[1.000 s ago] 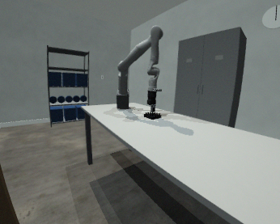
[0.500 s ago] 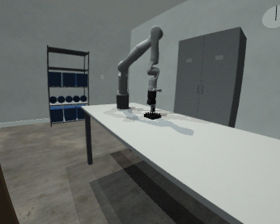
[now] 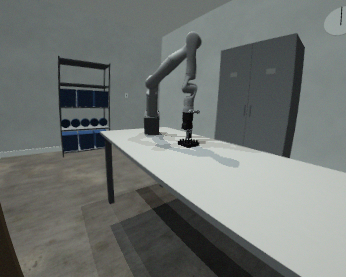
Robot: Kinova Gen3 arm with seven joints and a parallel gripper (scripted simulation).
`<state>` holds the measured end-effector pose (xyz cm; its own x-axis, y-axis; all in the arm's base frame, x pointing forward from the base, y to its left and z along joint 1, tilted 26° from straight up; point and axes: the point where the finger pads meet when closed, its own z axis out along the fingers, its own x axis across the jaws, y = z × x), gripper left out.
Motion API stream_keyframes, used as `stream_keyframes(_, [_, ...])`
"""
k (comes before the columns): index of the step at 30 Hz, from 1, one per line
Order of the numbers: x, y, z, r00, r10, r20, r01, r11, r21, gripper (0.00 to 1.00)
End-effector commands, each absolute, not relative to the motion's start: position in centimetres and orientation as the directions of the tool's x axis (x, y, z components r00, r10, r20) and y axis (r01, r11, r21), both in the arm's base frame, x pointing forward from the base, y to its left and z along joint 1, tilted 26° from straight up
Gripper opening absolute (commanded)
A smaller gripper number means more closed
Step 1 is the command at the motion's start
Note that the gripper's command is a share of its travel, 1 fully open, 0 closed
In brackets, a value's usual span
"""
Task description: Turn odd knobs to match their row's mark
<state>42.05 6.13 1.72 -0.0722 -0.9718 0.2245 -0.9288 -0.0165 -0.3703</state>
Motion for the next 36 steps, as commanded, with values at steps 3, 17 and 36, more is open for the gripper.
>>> stream_keyframes(3, [42.1, 6.2, 1.8, -0.072, -0.972, 0.224, -0.928, -0.017, -0.371, 0.46])
stream_keyframes(17, [42.2, 6.1, 1.3, -0.072, -0.972, 0.224, -0.928, -0.017, -0.371, 0.46])
stream_keyframes(36, [42.6, 5.8, 0.5, -0.072, -0.972, 0.224, -0.928, -0.017, -0.371, 0.46])
